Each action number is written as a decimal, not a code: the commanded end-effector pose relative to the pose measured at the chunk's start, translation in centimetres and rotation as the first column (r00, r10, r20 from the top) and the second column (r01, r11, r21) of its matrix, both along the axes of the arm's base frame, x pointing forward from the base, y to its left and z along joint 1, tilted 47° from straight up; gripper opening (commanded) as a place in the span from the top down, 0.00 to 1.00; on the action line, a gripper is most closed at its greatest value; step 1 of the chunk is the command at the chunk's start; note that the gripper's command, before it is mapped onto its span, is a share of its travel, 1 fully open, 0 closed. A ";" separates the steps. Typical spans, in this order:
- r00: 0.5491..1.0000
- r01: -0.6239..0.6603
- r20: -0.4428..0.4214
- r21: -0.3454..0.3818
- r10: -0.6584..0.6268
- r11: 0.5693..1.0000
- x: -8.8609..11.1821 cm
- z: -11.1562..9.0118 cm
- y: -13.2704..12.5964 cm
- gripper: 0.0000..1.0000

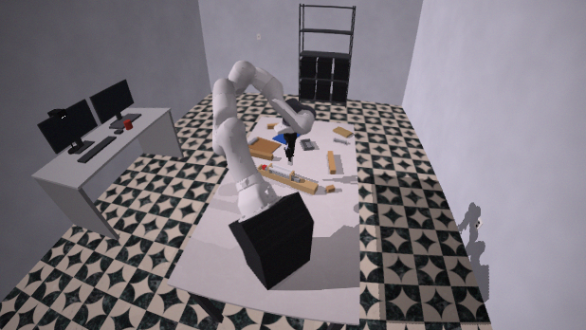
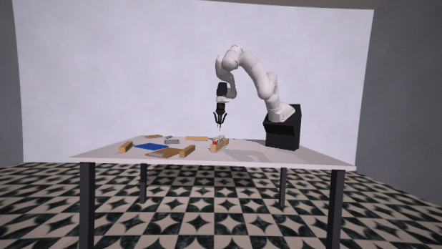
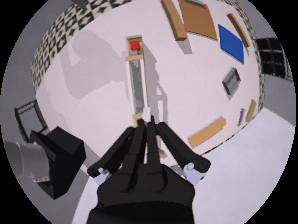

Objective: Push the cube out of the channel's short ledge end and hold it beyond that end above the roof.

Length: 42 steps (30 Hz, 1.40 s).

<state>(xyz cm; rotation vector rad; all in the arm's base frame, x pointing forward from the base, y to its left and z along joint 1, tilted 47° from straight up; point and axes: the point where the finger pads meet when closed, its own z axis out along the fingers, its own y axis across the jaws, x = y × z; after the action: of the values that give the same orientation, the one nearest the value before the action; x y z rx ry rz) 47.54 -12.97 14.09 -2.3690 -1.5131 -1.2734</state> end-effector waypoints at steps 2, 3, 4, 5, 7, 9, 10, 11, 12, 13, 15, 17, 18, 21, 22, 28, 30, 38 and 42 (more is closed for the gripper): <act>0.997 0.056 -0.057 0.045 -0.053 0.997 2.4 6.0 6.3 1.00; 0.997 0.054 -0.062 0.044 -0.051 0.998 2.7 7.2 8.0 1.00; 0.996 0.053 -0.068 0.043 -0.050 0.998 3.0 8.3 9.8 1.00; 0.996 0.053 -0.068 0.043 -0.050 0.998 3.0 8.3 9.8 1.00; 0.996 0.052 -0.072 0.042 -0.049 0.998 3.7 10.7 13.6 1.00; 0.996 0.051 -0.075 0.041 -0.048 0.998 3.7 11.0 14.4 1.00; 0.996 0.051 -0.076 0.041 -0.048 0.998 3.7 11.0 14.5 1.00; 0.996 0.051 -0.076 0.041 -0.048 0.998 3.7 11.0 14.5 0.75; 0.996 0.051 -0.076 0.041 -0.048 0.998 3.7 11.0 14.5 0.75; 0.996 0.051 -0.076 0.041 -0.048 0.998 3.7 11.0 14.5 0.75; 0.996 0.051 -0.076 0.041 -0.048 0.998 3.7 11.0 14.5 0.75; 0.996 0.051 -0.076 0.041 -0.048 0.998 3.7 11.0 14.5 0.75; 0.996 0.051 -0.076 0.041 -0.048 0.998 3.7 11.0 14.5 0.75; 0.996 0.051 -0.076 0.041 -0.048 0.998 3.7 11.0 14.5 0.75; 0.996 0.051 -0.076 0.041 -0.048 0.998 3.7 11.0 14.5 0.75; 0.996 0.051 -0.076 0.041 -0.048 0.998 3.7 11.0 14.5 0.75; 0.996 0.051 -0.076 0.041 -0.048 0.998 3.7 11.0 14.5 0.75; 0.996 0.051 -0.076 0.041 -0.048 0.998 3.7 11.0 14.5 0.75; 0.996 0.051 -0.076 0.041 -0.048 0.998 3.7 11.0 14.5 0.75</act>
<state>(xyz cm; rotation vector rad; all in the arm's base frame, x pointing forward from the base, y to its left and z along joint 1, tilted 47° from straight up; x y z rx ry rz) 51.20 1.45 25.16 -2.4004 -1.4359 -1.2132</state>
